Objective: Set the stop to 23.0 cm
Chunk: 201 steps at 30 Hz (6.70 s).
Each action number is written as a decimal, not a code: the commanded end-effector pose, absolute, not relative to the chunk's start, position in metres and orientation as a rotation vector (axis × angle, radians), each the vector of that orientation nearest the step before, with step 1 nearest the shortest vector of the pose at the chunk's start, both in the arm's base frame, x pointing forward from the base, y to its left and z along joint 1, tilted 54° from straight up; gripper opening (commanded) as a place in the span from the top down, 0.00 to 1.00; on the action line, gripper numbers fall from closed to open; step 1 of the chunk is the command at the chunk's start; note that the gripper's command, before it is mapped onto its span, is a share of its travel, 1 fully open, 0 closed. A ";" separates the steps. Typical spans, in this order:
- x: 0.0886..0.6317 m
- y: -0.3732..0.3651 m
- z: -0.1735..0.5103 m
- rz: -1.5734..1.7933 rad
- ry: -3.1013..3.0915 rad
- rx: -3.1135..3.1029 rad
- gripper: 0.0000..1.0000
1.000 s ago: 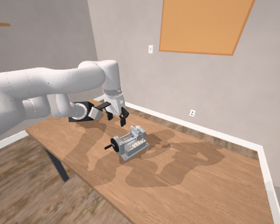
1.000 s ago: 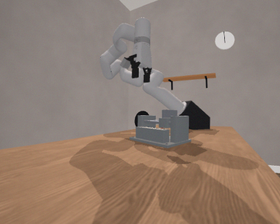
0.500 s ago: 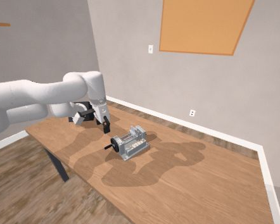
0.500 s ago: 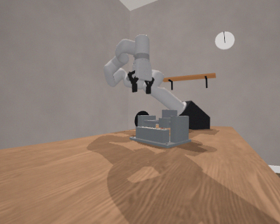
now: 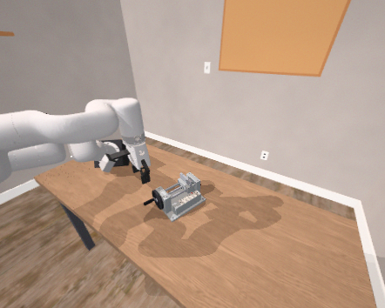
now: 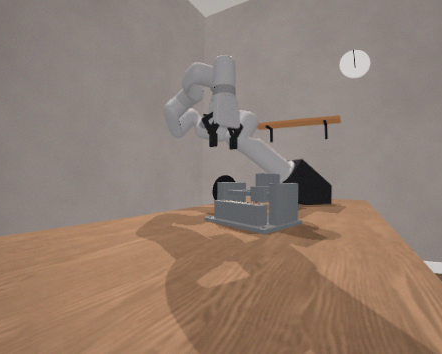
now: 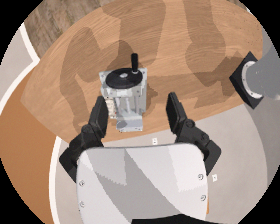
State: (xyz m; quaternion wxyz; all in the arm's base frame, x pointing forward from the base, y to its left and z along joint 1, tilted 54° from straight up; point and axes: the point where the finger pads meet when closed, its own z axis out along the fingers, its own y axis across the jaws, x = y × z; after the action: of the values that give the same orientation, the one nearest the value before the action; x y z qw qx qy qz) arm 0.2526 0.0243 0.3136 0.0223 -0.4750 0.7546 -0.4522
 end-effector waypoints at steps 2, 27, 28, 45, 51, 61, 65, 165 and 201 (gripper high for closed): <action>0.268 0.025 0.327 -1.401 2.334 -1.470 0.43; 0.353 -0.008 0.351 -1.401 2.334 -1.470 0.43; 0.353 -0.008 0.351 -1.401 2.334 -1.470 0.43; 0.353 -0.008 0.351 -1.401 2.334 -1.470 0.43; 0.353 -0.008 0.351 -1.401 2.334 -1.470 0.43; 0.353 -0.008 0.351 -1.401 2.334 -1.470 0.43; 0.353 -0.008 0.351 -1.401 2.334 -1.470 0.43; 0.295 -0.036 0.261 -1.401 2.334 -1.470 0.43; 0.327 -0.081 0.220 -1.401 2.334 -1.470 0.43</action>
State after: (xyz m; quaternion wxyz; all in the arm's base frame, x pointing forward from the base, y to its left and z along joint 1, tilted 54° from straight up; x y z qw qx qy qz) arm 0.3254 -0.0811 0.2206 0.0227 -0.4750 0.7547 -0.4520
